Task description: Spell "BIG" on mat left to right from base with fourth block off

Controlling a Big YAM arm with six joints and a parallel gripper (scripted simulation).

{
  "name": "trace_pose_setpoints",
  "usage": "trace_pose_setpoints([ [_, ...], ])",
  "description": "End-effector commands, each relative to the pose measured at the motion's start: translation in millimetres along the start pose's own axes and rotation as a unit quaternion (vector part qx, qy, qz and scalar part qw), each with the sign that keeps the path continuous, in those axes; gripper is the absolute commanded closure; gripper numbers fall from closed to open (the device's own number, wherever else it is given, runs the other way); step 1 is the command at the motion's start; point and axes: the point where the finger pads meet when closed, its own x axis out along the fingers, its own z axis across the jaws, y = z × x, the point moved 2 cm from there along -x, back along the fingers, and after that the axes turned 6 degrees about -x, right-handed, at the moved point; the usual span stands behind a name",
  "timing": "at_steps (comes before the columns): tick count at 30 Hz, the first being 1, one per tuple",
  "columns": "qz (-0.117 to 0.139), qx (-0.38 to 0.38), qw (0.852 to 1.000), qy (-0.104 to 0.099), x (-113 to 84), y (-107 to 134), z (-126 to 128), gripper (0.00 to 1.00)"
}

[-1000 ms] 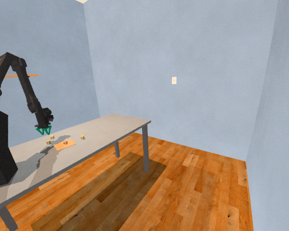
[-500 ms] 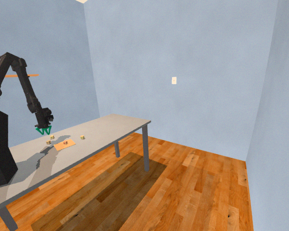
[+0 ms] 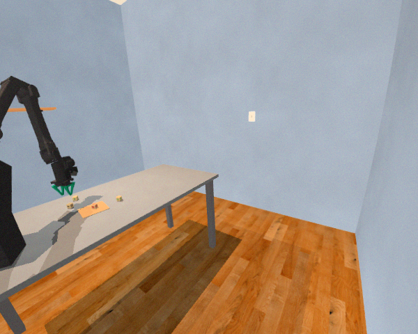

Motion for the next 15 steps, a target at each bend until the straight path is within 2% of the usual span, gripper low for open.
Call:
trace_pose_setpoints([
  [1,0.000,-0.001,1.000,-0.003,5.6,1,3,0.42],
  [15,-0.002,0.001,1.000,-0.001,21.1,-1,3,0.42],
])
